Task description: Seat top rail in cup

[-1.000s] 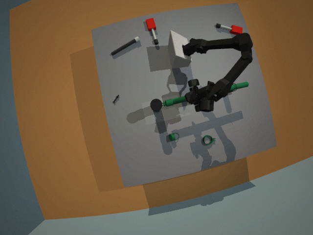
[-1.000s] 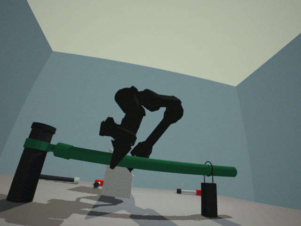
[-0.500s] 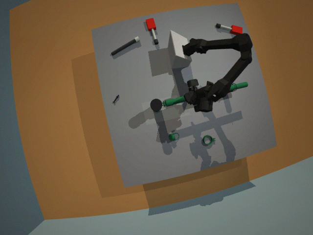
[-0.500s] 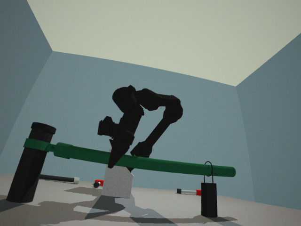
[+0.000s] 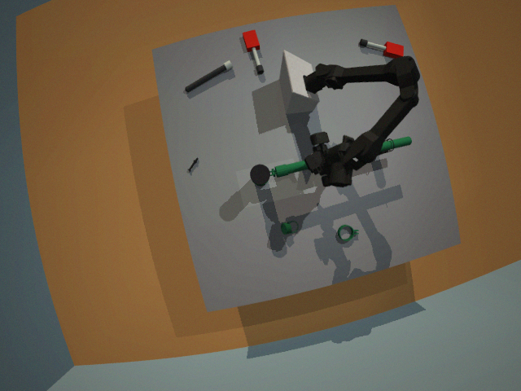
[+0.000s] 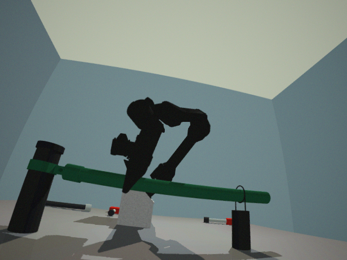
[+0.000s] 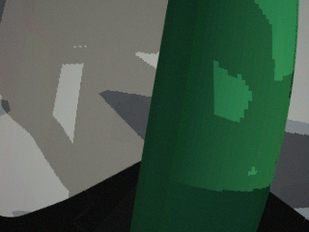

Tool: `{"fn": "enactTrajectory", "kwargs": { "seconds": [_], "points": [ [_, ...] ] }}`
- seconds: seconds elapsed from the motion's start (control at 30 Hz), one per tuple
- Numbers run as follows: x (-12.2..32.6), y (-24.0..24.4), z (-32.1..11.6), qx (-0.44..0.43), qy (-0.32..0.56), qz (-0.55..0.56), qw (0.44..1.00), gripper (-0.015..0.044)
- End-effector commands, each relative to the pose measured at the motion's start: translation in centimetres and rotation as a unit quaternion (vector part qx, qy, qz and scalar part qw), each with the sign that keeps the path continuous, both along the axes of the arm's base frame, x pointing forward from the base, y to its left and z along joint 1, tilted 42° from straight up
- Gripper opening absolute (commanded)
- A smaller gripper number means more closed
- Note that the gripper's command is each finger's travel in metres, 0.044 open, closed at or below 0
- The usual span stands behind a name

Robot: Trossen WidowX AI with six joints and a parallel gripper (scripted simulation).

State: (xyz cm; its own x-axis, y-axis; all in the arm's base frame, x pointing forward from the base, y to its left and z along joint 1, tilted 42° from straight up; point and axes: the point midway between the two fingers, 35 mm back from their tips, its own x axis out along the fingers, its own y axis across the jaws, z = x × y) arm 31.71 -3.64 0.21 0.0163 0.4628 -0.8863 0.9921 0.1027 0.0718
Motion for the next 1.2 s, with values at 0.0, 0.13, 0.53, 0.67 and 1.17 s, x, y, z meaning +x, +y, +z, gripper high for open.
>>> {"fn": "enactTrajectory", "kwargs": {
  "seconds": [0.0, 0.13, 0.53, 0.67, 1.17],
  "points": [
    [0.13, -0.80, -0.10, -0.008, -0.004, -0.004, 1.000, 0.0000],
    [0.16, -0.91, -0.20, -0.008, -0.004, -0.004, 1.000, 0.0000],
    [0.20, -1.24, -0.46, -0.008, -0.004, -0.004, 1.000, 0.0000],
    [0.24, -1.33, -0.56, -0.009, -0.004, -0.004, 1.000, 0.0000],
    [0.10, -0.66, -0.56, 0.000, 0.000, 0.000, 1.000, 0.0079]
  ]
}}
